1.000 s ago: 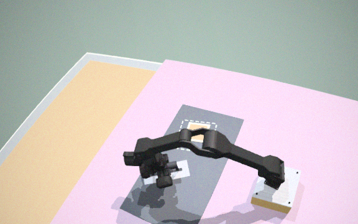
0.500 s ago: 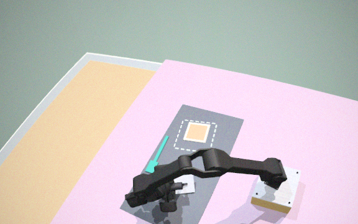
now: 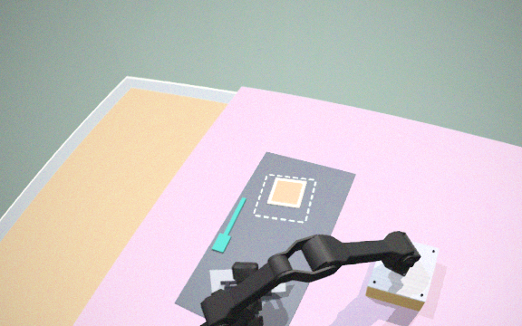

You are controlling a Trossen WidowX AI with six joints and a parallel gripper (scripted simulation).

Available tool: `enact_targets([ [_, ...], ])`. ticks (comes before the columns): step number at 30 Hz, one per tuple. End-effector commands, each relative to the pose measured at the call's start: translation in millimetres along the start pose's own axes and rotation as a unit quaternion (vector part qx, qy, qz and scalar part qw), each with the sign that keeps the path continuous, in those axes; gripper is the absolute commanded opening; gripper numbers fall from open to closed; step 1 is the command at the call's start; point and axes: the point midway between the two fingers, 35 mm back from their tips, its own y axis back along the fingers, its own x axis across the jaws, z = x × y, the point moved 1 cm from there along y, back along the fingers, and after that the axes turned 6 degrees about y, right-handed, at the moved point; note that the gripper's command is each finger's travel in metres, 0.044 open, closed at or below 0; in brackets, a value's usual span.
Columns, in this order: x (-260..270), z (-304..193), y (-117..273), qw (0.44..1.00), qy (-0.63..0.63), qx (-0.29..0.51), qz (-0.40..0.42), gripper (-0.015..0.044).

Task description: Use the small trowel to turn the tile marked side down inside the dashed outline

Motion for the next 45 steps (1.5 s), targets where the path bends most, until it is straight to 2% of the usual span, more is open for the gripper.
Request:
enact_targets([
  [1, -8.0, -0.1, 1.9, 1.000, -0.014, -0.005, -0.012, 0.0000],
  [29, 19.5, 5.4, -22.0, 1.000, -0.014, -0.005, -0.011, 0.0000],
  [40, 19.5, 5.4, -22.0, 1.000, -0.014, -0.005, -0.011, 0.0289],
  [45, 19.5, 5.4, -22.0, 1.000, -0.014, -0.005, -0.011, 0.0300],
])
